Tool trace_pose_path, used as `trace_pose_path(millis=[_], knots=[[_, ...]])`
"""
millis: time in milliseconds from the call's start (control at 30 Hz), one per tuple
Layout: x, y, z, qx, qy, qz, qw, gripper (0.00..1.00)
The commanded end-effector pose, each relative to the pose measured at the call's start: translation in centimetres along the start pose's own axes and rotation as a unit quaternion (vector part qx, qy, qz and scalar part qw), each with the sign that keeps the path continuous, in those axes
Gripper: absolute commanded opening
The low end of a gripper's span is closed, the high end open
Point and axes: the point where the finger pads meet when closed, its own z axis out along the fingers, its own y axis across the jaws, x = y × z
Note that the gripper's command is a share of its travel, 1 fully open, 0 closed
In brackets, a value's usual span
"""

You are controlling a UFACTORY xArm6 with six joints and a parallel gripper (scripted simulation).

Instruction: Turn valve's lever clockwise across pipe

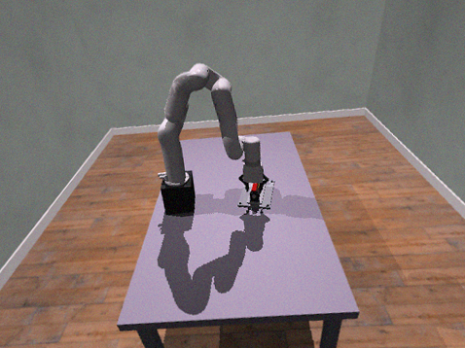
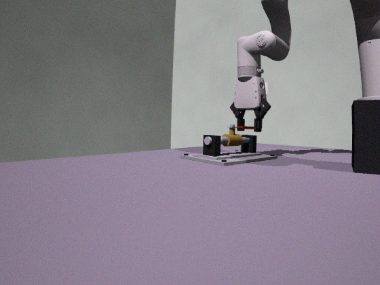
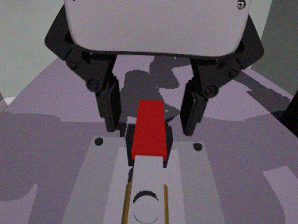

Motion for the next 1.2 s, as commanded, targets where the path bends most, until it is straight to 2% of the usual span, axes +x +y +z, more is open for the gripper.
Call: trace_pose_path(millis=[0,100,133,1167], knots=[[0.02,0.15,-0.1,-0.002,0.0,0.0,1.0,0.68],[0.02,0.15,-0.1,-0.002,0.0,0.0,1.0,0.68],[0.02,0.15,-0.1,-0.002,0.0,0.0,1.0,0.0],[0.02,0.15,-0.1,-0.002,0.0,0.0,1.0,0.0]])
